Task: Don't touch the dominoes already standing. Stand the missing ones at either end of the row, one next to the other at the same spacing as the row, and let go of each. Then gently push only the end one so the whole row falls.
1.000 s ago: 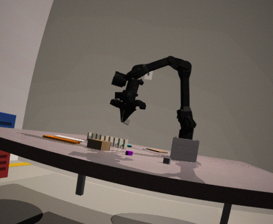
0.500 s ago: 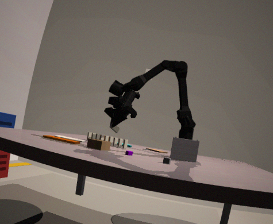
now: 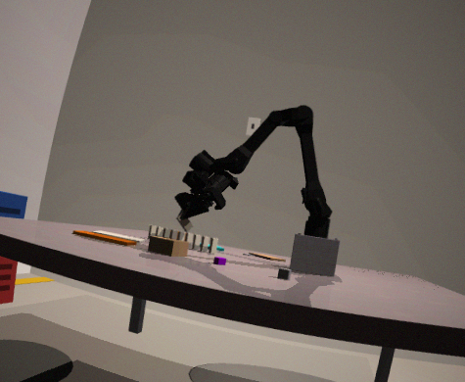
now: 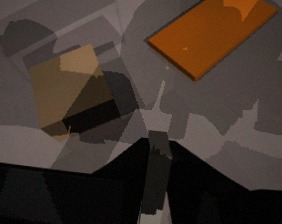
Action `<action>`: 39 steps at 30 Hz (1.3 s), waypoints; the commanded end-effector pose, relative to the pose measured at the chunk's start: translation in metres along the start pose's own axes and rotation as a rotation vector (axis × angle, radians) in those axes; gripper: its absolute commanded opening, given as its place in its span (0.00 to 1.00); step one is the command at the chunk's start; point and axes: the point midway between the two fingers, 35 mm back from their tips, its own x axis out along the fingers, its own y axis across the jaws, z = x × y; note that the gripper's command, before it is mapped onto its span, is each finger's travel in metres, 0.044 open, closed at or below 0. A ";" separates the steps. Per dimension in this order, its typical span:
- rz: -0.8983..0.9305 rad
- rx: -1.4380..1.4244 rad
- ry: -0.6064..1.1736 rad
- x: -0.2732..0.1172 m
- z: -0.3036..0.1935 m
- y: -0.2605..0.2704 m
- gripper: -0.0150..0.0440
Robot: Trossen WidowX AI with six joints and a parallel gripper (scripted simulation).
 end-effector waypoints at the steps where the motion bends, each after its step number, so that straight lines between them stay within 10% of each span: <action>1: 0.015 0.021 -0.081 0.001 -0.004 -0.003 0.30; 39: 0.154 -0.132 -0.664 -0.066 -0.034 0.024 0.30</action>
